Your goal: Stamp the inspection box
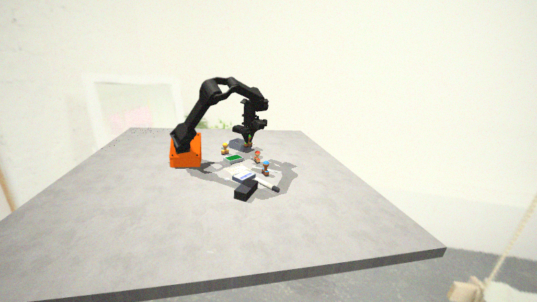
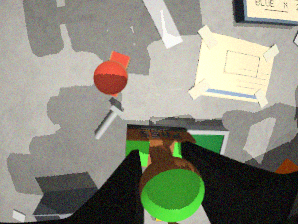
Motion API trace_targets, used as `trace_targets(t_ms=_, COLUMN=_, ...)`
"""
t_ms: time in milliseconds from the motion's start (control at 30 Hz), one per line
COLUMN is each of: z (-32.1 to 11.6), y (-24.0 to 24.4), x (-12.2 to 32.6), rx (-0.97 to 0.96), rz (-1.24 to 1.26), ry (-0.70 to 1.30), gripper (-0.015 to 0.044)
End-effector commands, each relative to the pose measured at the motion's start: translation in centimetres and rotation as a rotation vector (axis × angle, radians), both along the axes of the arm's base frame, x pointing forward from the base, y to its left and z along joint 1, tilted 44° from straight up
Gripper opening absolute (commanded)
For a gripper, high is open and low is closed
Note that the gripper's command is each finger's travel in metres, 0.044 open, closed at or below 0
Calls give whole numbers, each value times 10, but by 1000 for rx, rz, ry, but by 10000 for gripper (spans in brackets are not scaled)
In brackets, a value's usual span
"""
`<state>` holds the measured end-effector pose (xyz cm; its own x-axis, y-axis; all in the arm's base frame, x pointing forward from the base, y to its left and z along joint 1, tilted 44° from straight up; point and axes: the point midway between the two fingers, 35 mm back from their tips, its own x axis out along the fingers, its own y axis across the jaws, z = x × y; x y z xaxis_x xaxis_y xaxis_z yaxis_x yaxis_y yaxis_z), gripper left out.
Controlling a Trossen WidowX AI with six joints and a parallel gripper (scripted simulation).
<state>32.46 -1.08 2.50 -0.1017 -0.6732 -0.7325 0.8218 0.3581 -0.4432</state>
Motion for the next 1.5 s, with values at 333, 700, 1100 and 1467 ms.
trace_targets(t_ms=333, z=-54, y=46, x=23, rx=-2, rz=-7, ry=3, gripper=0)
trace_targets(t_ms=700, z=-80, y=67, x=28, rx=-6, rz=-10, ry=2, gripper=0)
trace_targets(t_ms=1100, z=-93, y=55, x=27, rx=-6, rz=-9, ry=1, gripper=0)
trace_targets(t_ms=1467, z=-107, y=43, x=25, rx=-6, rz=-9, ry=1, gripper=0)
